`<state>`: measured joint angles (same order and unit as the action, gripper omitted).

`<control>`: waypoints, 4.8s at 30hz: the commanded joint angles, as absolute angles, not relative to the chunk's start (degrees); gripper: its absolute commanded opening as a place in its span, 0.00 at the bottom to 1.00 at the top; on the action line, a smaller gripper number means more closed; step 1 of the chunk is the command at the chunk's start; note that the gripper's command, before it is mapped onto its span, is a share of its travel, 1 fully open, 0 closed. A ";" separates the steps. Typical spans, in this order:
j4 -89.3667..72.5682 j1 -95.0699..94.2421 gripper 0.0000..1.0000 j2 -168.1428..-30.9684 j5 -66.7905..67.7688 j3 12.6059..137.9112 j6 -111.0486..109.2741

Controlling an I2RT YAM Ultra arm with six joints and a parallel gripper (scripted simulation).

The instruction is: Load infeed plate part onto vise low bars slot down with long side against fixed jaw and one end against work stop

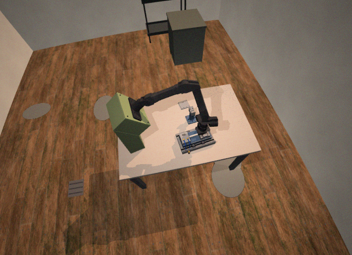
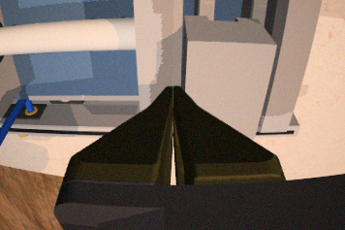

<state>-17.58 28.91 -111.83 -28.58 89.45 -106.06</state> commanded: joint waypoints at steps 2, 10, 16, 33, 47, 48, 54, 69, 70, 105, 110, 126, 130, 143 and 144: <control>-19.14 29.01 0.00 -111.90 -28.71 91.26 -105.62; -19.60 29.01 0.00 -112.21 -28.68 91.94 -105.58; -19.81 28.94 0.00 -112.23 -28.68 92.24 -105.57; -20.29 28.91 0.00 -112.38 -28.73 92.94 -105.52; -20.37 28.85 0.00 -112.62 -28.73 93.06 -105.51; -20.37 28.85 0.00 -112.62 -28.73 93.06 -105.51; -20.37 28.85 0.00 -112.62 -28.73 93.06 -105.51; -20.24 28.87 0.00 -112.54 -28.74 93.02 -105.53; -20.07 28.90 0.00 -112.43 -28.75 92.98 -105.54; -16.56 30.00 0.00 -109.57 -29.22 85.93 -106.50; -17.58 30.23 0.00 -109.00 -29.40 85.54 -106.68; -20.72 32.25 0.00 -104.45 -30.93 83.43 -108.15; -21.96 33.00 0.00 -102.95 -31.50 82.88 -108.72; -24.34 34.37 0.00 -100.43 -32.52 82.15 -109.82; -24.42 34.42 0.00 -100.34 -32.56 82.15 -109.87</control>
